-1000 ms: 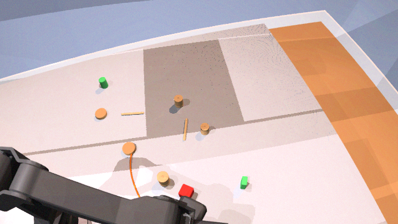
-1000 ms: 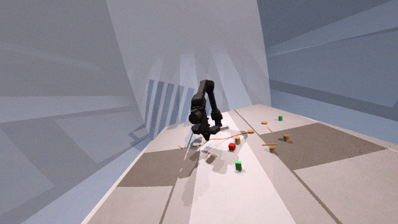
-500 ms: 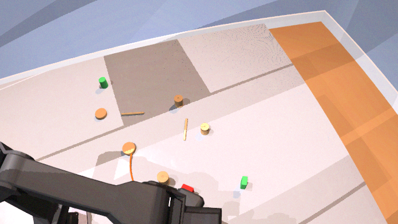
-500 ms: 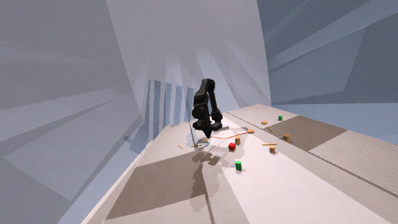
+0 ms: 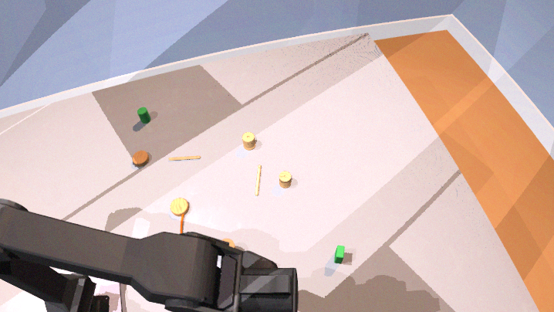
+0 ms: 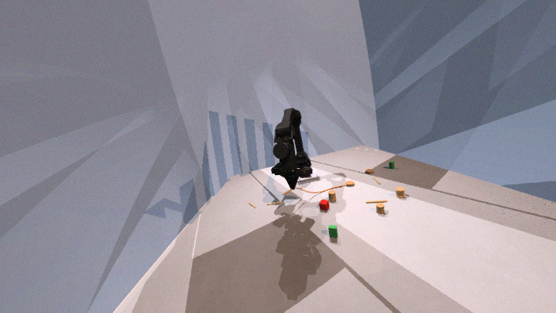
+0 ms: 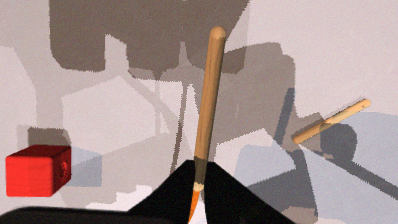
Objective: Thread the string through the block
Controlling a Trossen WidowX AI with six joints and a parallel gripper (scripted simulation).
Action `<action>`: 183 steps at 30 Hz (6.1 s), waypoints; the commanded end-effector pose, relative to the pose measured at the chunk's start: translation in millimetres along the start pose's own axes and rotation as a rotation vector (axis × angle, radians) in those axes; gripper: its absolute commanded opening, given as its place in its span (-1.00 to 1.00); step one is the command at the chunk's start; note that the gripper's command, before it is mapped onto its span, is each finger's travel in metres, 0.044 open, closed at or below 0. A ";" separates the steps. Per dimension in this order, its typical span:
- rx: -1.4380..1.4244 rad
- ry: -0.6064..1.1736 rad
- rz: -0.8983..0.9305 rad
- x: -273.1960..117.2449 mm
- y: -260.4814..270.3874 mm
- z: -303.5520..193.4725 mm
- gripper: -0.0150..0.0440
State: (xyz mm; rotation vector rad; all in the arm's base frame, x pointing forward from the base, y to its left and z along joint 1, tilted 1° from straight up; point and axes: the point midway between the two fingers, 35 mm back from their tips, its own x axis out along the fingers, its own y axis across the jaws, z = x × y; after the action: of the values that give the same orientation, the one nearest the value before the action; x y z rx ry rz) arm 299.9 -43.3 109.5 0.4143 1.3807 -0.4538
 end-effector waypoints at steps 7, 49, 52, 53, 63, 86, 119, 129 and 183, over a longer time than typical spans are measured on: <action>0.003 -0.035 -0.009 -10.7 3.1 -8.8 -0.49; -0.079 -0.169 0.032 -49.7 9.9 -34.1 -0.49; -0.159 -0.167 0.050 -49.7 7.6 -35.3 -0.49; -0.186 -0.166 0.056 -49.8 6.9 -35.7 -0.49; -0.385 -0.176 0.101 -50.3 1.8 -38.6 -0.49; -0.782 -0.170 0.189 -50.9 -8.6 -44.4 -0.49; -1.298 -0.149 0.299 -51.2 -21.0 -52.2 -0.49; -1.558 -0.142 0.363 -51.9 -26.7 -56.2 -0.49; -1.589 0.025 0.227 -2.4 -8.4 -69.2 -0.49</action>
State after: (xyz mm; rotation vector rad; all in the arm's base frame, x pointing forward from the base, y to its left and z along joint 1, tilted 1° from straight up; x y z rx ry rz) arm 238.8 -15.4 109.3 -0.7225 1.2677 0.8644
